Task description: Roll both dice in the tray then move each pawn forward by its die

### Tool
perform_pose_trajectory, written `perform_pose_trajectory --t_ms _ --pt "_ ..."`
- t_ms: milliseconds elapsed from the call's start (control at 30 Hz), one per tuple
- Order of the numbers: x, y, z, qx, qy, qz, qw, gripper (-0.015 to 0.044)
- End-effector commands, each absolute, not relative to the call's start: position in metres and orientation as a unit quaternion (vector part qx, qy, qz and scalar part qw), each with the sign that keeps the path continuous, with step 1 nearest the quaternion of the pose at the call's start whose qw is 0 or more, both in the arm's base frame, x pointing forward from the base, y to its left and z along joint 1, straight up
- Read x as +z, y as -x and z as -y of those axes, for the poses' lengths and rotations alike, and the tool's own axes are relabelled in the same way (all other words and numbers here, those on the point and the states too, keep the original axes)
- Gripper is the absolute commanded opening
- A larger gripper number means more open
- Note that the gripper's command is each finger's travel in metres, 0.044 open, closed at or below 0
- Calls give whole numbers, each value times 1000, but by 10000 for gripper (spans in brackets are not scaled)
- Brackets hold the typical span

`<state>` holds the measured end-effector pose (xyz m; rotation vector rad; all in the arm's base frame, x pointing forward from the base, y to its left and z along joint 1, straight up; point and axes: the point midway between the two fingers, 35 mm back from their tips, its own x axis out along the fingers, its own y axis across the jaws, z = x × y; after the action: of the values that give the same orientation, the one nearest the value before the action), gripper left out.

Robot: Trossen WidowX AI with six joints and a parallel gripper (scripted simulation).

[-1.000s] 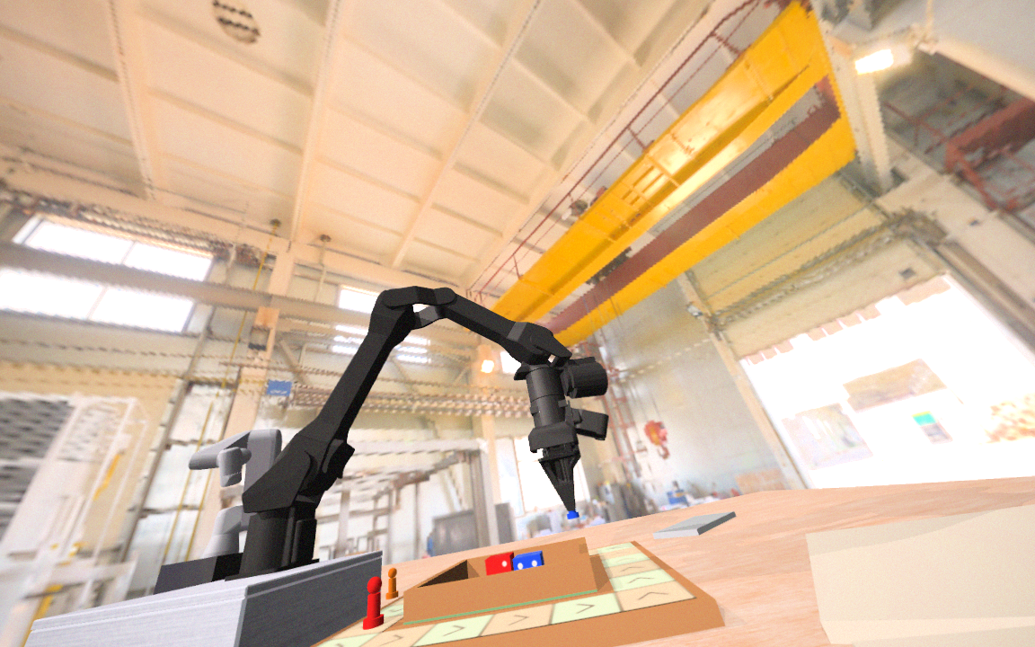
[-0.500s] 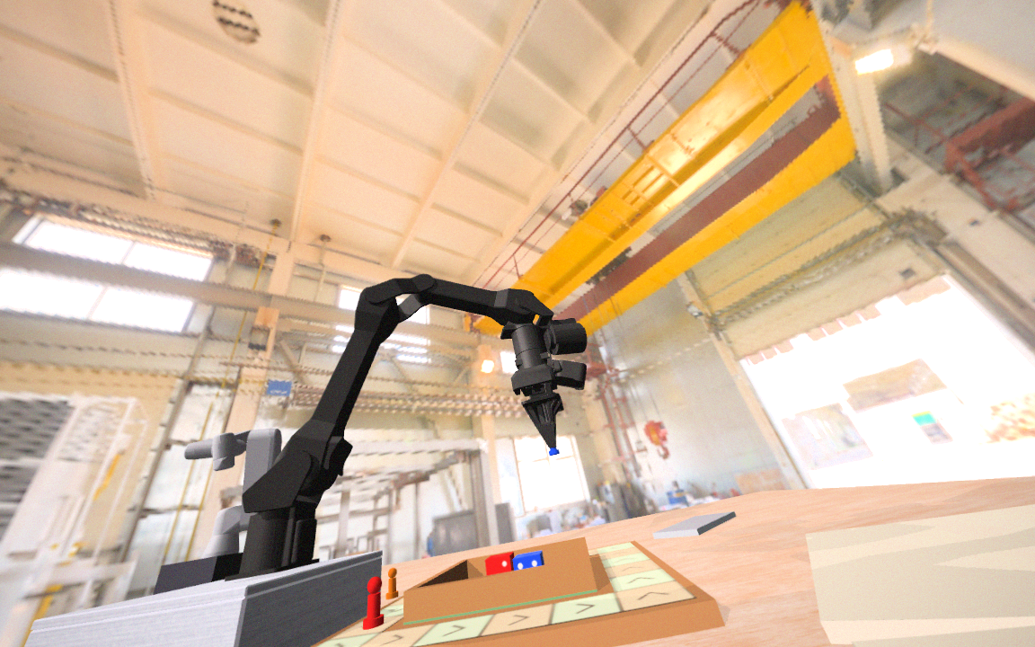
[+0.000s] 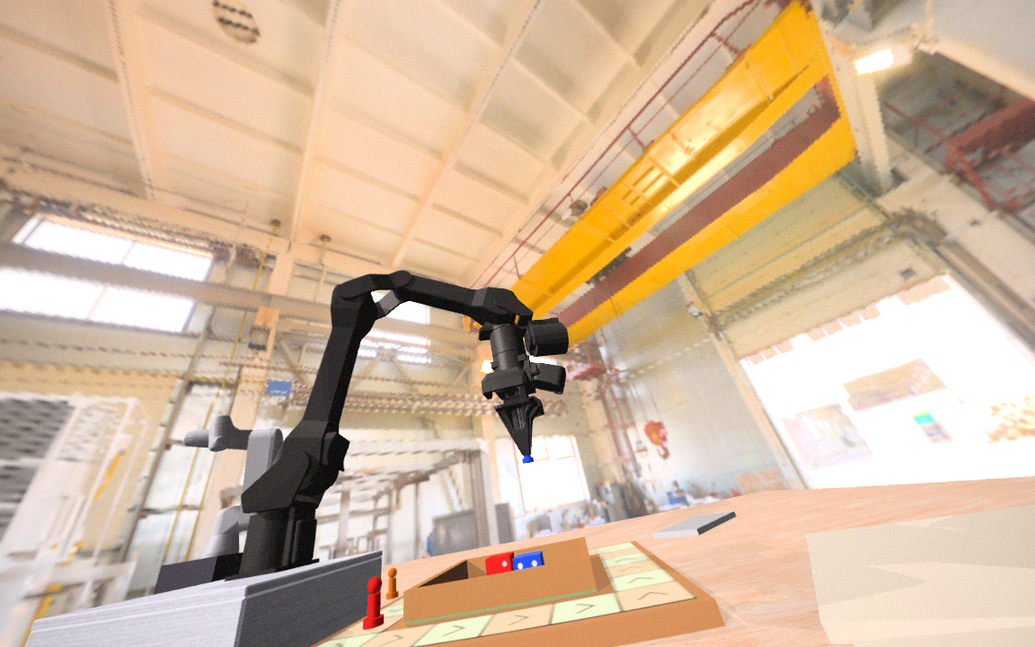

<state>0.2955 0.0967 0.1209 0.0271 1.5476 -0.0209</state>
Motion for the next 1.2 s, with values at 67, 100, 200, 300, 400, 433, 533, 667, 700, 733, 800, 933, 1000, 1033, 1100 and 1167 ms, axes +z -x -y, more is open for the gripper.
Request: perform_pose_trajectory --t_ms 67,100,200,300,400,433,533,667,700,733,800,933,1000,1033,1100,1167 --pt "114 -277 -84 -8 -12 -699 715 0" --pt "113 -274 -82 -9 -12 -700 714 0" --pt "109 -265 -76 -9 -12 -700 714 0" --pt "105 -256 -71 -9 -12 -700 714 0" --pt "100 -247 -65 -9 -11 -700 714 0" --pt "99 -244 -64 -9 -11 -700 714 0" --pt "94 -234 -59 -9 -11 -701 713 0" --pt "87 -221 -52 -10 -11 -701 713 0" --pt "85 -218 -51 -10 -11 -701 713 0" --pt "83 -215 -49 -10 -11 -701 713 0" --pt "79 -209 -46 -10 -11 -702 712 0" --pt "71 -195 -40 -10 -11 -702 712 0" --pt "67 -189 -38 -10 -10 -702 712 0" --pt "65 -186 -36 -10 -10 -702 712 0" --pt "60 -179 -34 -10 -10 -702 712 0" --pt "56 -172 -31 -10 -10 -703 711 0"
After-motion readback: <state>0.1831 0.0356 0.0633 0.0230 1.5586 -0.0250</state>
